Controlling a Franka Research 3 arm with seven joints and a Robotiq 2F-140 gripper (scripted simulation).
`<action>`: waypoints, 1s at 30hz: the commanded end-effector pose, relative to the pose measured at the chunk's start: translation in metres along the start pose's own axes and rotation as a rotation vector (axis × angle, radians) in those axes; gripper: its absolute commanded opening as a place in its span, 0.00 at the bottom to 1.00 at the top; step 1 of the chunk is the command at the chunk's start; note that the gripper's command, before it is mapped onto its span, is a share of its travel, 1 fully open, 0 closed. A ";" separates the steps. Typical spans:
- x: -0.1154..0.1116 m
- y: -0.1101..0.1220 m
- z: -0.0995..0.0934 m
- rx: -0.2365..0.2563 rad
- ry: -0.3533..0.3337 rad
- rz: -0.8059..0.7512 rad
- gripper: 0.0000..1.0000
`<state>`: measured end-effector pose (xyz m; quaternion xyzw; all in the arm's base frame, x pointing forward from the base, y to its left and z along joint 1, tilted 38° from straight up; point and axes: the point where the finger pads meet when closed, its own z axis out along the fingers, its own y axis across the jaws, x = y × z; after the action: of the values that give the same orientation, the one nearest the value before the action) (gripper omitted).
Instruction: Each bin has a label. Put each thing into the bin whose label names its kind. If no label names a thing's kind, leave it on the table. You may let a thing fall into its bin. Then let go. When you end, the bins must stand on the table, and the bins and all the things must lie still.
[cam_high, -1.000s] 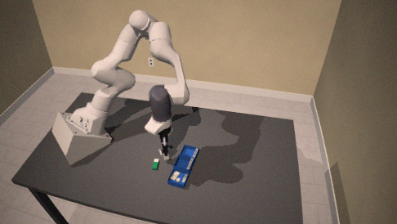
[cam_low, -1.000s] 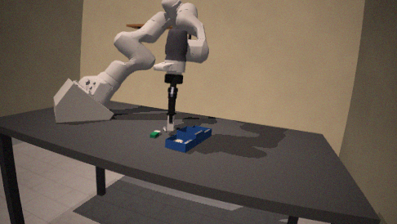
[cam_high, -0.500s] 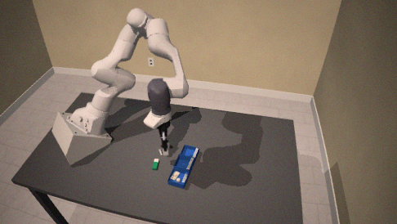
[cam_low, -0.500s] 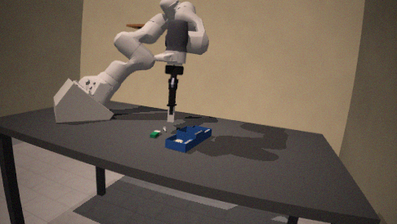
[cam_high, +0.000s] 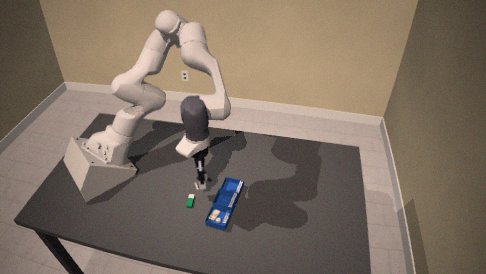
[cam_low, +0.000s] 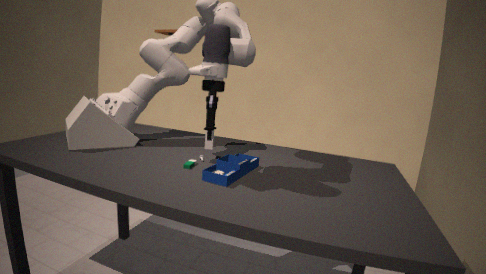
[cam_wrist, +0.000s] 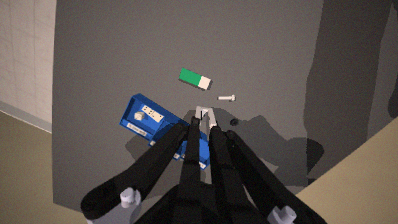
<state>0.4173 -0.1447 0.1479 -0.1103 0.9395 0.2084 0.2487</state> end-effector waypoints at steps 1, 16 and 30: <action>0.000 0.000 -0.002 -0.001 -0.001 0.006 0.06; -0.036 0.005 -0.009 -0.001 -0.001 0.006 0.06; -0.111 0.016 -0.009 0.003 -0.003 -0.407 0.06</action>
<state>0.4962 -0.1255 0.2140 -0.2455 0.9132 0.1670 0.2791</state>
